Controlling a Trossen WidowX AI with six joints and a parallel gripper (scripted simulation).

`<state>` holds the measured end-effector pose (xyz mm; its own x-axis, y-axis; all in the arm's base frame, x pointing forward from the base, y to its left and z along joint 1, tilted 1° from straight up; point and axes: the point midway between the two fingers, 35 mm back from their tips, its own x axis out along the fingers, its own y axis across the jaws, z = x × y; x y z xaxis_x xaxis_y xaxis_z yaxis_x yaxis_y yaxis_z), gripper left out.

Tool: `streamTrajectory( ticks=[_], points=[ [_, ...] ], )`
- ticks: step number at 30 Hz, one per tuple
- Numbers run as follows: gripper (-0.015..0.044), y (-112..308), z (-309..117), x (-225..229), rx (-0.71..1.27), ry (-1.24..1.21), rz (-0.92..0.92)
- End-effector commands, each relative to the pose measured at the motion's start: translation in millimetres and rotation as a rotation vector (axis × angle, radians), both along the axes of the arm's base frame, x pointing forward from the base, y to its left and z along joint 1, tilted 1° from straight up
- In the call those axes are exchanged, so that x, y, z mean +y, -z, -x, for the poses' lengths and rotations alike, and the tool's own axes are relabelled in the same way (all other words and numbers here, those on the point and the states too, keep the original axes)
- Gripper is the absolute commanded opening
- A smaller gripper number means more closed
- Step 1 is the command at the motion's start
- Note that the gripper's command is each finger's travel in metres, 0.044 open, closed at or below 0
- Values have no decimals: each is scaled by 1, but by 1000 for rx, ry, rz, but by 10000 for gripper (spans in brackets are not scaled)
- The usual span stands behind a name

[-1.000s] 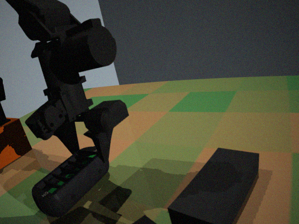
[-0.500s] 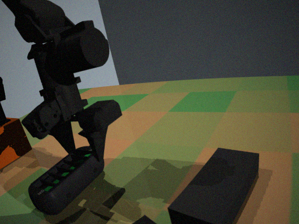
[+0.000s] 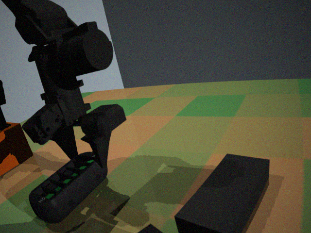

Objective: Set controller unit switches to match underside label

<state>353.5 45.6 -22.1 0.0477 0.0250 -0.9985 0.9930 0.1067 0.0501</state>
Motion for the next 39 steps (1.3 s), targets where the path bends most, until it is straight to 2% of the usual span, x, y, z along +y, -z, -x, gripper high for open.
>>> streamTrajectory(
  ticks=[1,3,13,23,30,39],
  points=[
    [394,-23,-1,0,8,3,0],
    [440,-45,1,-1,15,6,0],
    [440,-48,1,-1,16,6,0],
    [177,-24,37,-57,19,-16,6],
    [0,-22,41,-61,20,-17,7],
    [0,-22,41,-61,20,-17,7]
  ],
)
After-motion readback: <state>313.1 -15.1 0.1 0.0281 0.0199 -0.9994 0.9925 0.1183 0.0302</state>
